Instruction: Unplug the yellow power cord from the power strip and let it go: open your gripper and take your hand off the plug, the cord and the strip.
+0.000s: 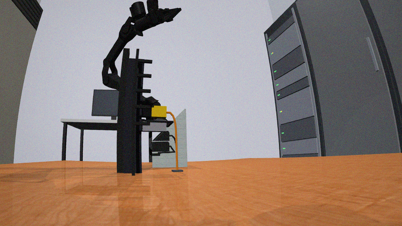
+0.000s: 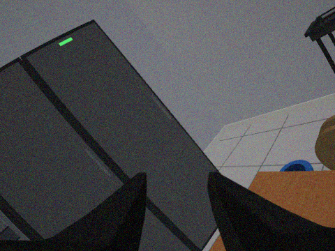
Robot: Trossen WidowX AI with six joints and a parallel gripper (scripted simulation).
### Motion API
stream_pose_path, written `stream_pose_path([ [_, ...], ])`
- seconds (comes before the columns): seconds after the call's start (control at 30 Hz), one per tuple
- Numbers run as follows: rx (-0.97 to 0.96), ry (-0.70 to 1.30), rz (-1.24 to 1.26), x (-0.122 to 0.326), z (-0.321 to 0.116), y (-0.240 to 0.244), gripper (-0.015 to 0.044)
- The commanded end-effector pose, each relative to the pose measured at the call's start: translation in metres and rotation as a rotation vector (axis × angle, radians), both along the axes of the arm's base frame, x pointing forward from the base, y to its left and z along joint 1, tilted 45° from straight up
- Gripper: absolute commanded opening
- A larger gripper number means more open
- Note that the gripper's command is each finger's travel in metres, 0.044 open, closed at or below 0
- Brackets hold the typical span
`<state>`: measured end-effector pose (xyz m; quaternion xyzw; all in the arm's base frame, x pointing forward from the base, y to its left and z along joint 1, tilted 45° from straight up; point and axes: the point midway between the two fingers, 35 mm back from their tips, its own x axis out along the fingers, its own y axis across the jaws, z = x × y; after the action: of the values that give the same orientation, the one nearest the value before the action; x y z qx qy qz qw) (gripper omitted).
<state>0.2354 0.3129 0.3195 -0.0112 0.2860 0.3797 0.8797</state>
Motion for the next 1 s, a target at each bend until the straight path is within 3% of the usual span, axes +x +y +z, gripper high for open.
stream_pose_path([
  [0.0,-0.319,-0.010,-0.025,0.032,-0.066,-0.023,0.0160],
  [0.33,-1.038,0.091,0.122,0.067,-0.186,-0.112,0.0160],
  [0.63,-1.630,0.402,0.588,0.055,-0.261,-0.220,0.0160],
  [0.77,-1.765,0.557,0.839,0.044,-0.276,-0.257,0.0160],
  [0.97,-1.770,0.566,0.853,0.043,-0.277,-0.259,0.0160],
])
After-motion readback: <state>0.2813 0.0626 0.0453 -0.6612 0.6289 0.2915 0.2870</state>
